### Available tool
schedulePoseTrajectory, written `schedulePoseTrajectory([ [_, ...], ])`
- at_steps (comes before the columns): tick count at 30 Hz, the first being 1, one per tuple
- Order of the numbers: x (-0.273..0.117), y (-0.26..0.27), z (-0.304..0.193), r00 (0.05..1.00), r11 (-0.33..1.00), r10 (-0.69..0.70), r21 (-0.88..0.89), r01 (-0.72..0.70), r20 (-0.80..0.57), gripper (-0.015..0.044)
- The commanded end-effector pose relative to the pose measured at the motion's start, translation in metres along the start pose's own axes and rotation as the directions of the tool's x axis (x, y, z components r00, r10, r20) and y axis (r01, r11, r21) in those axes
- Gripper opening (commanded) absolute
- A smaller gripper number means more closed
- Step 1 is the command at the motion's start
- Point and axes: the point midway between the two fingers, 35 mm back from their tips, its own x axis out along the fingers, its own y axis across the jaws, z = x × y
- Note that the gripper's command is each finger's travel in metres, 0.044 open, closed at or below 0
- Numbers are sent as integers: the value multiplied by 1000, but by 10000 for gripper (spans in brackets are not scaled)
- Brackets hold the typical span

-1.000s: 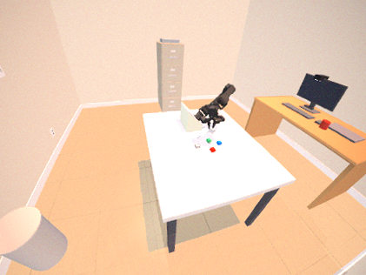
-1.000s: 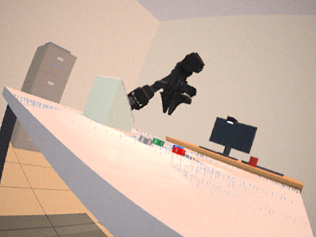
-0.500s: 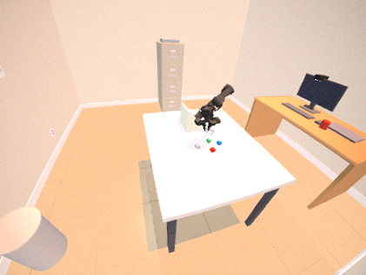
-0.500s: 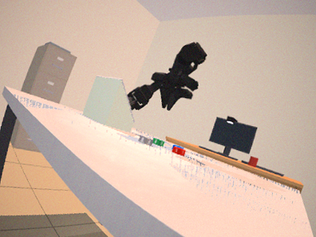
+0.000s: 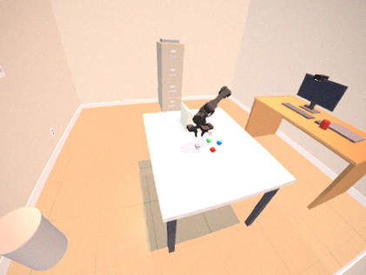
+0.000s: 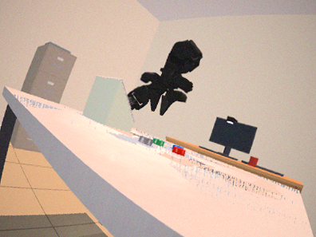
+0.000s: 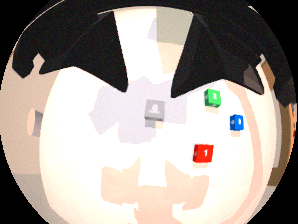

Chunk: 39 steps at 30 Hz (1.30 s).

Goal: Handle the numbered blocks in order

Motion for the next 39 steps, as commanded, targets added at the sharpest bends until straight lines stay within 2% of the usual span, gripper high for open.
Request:
schedulePoseTrajectory([
  [1, 54, 6, -7, 999, 1000, 24, 8, -24, -27, 304],
  [5, 56, 6, -8, 999, 1000, 25, 8, -24, -27, 400],
  [31, 93, 7, -9, 999, 1000, 26, 8, -26, -27, 400],
  [39, 93, 7, -9, 999, 1000, 26, 8, -26, -27, 190],
])
